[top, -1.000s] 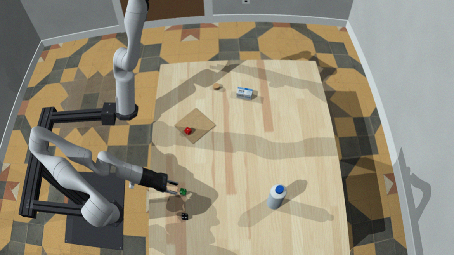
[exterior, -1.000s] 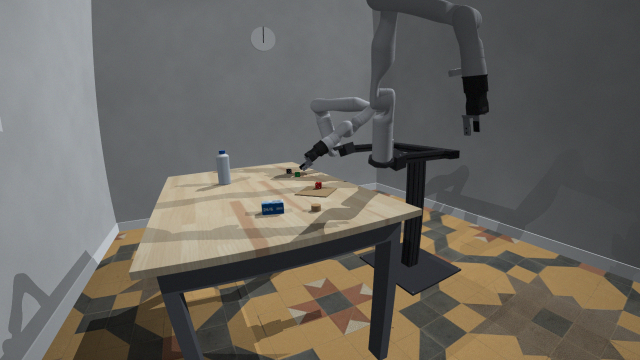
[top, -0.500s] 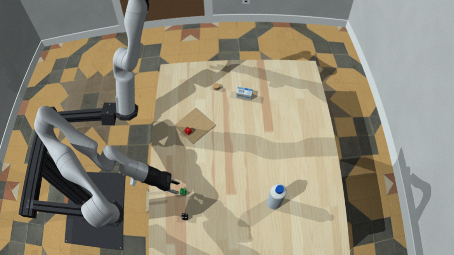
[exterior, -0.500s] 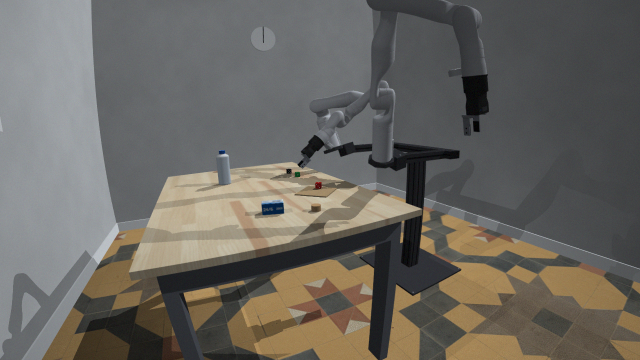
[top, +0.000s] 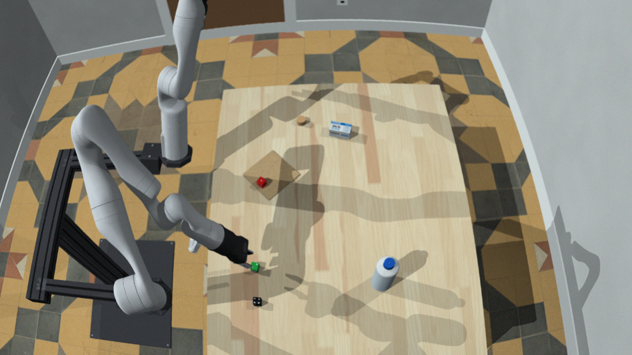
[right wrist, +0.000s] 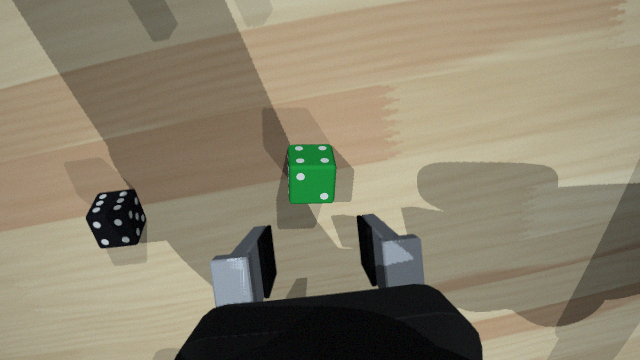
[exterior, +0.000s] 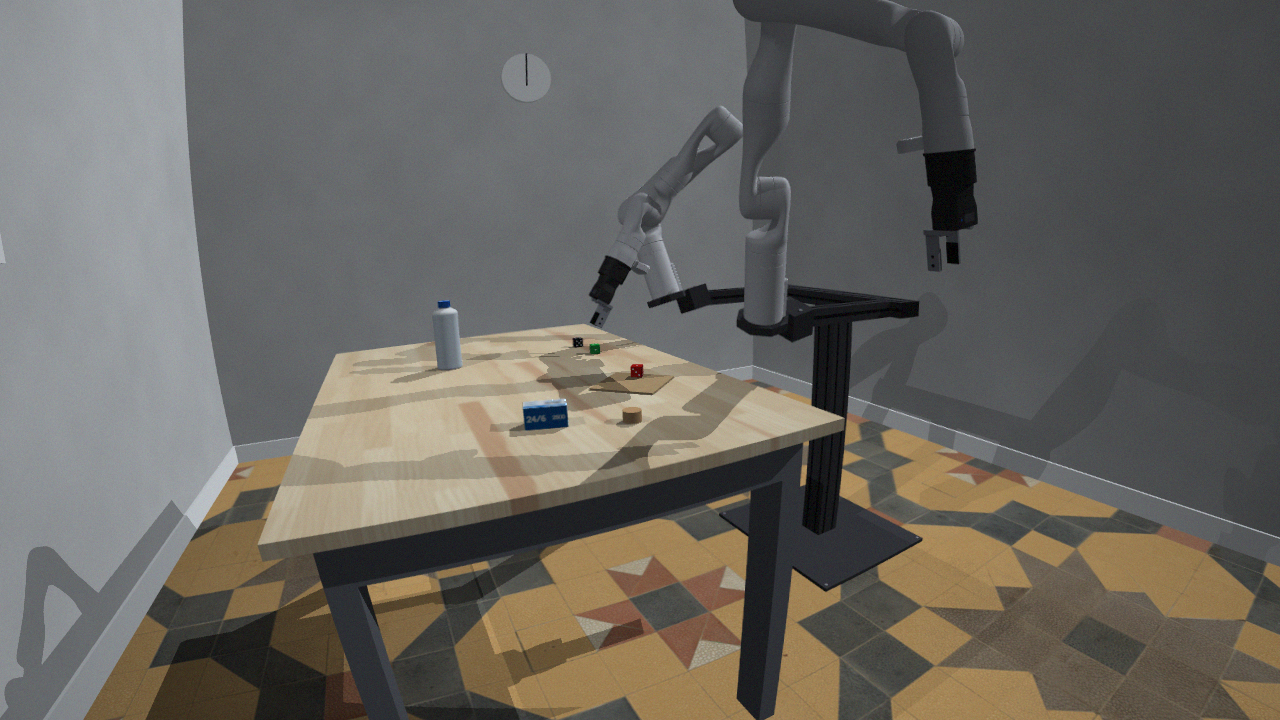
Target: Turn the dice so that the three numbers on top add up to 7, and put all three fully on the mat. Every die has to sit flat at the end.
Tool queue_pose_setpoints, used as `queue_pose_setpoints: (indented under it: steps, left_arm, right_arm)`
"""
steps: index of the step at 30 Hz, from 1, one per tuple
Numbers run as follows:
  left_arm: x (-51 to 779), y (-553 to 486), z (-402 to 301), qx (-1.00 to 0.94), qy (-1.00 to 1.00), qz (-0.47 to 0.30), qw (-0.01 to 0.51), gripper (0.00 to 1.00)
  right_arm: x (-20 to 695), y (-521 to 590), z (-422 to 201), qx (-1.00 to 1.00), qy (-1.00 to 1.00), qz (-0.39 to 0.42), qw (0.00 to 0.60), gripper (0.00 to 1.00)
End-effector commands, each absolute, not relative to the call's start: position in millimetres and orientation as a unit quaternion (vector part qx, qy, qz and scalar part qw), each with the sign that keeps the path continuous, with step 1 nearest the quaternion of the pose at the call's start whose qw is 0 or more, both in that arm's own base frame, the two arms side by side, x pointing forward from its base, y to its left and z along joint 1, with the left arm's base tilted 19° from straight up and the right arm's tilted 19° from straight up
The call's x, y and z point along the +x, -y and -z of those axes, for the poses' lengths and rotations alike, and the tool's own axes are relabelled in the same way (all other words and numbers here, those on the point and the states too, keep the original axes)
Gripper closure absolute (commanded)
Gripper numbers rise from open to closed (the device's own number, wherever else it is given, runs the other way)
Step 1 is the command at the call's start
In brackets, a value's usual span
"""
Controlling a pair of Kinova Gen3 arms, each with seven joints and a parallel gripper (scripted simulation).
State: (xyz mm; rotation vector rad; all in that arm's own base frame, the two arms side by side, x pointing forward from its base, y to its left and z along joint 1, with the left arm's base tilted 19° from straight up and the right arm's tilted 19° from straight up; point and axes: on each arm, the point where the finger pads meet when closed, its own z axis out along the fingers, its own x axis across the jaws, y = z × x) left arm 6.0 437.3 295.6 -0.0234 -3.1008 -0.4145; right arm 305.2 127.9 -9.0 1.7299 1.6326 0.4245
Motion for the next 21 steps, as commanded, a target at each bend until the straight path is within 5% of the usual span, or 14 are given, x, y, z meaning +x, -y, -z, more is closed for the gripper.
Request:
queue_pose_setpoints:
  steps: [1,21]
  left_arm:
    - [6,-437,-296,-0.007,0.991,0.133,0.006,0.00]
    - [6,-437,-296,-0.007,0.991,0.133,0.006,0.00]
  right_arm:
    - [307,-130,2,0.689,-0.641,-0.118,0.317,0.21]
    - [317,-134,-14,0.718,-0.649,-0.052,0.246,0.21]
